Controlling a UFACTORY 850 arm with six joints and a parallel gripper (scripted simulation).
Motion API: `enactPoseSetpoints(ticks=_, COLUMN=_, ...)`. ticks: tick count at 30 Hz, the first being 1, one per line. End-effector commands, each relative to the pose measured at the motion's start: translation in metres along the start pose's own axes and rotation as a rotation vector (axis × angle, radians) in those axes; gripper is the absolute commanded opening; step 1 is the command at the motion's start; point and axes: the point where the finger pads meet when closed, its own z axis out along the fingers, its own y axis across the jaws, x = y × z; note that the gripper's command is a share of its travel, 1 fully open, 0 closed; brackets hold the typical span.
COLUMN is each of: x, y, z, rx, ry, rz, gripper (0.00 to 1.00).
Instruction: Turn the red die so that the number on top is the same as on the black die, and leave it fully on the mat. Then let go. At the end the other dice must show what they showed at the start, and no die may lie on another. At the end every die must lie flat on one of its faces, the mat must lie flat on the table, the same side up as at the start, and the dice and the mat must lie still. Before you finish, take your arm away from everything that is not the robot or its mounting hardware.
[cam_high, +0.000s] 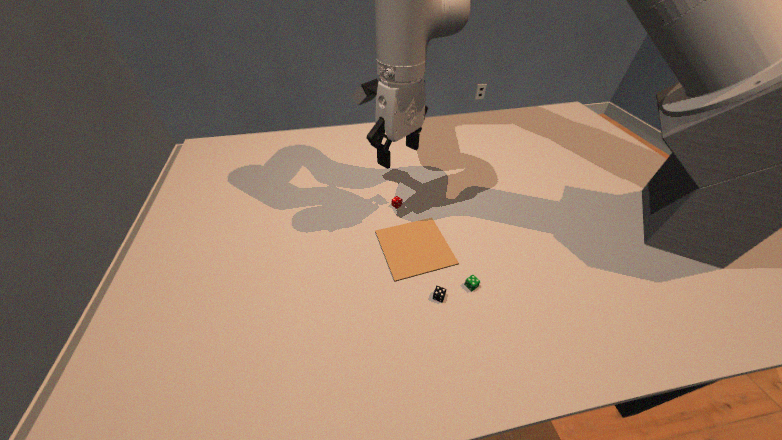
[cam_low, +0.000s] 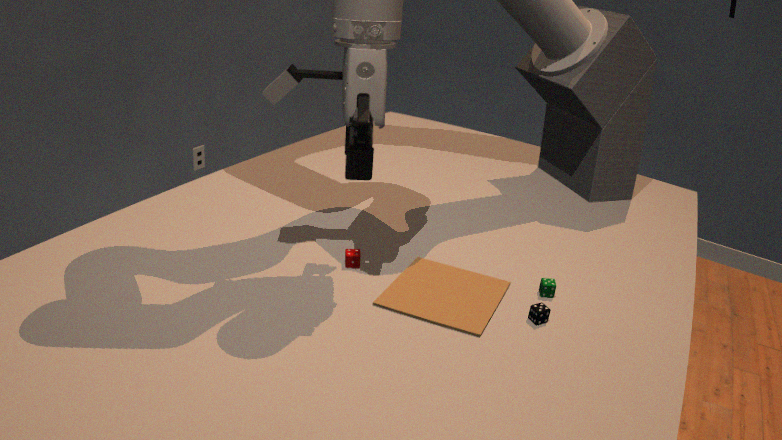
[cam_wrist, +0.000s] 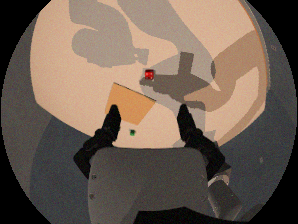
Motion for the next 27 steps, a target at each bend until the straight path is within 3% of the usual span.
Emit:
enactPoseSetpoints(ticks=1, x=0.0004, y=-0.0002, z=-0.0002, rx=0.001, ry=0.001, rz=0.001, gripper=1.00)
enactPoseSetpoints(ticks=16, x=0.0002, y=-0.0003, z=0.0027, rx=0.001, ry=0.001, rz=-0.174, gripper=1.00)
enactPoseSetpoints(ticks=27, x=-0.0002, y=-0.0004, z=0.0087, rx=0.000, ry=0.002, rz=-0.525, gripper=1.00)
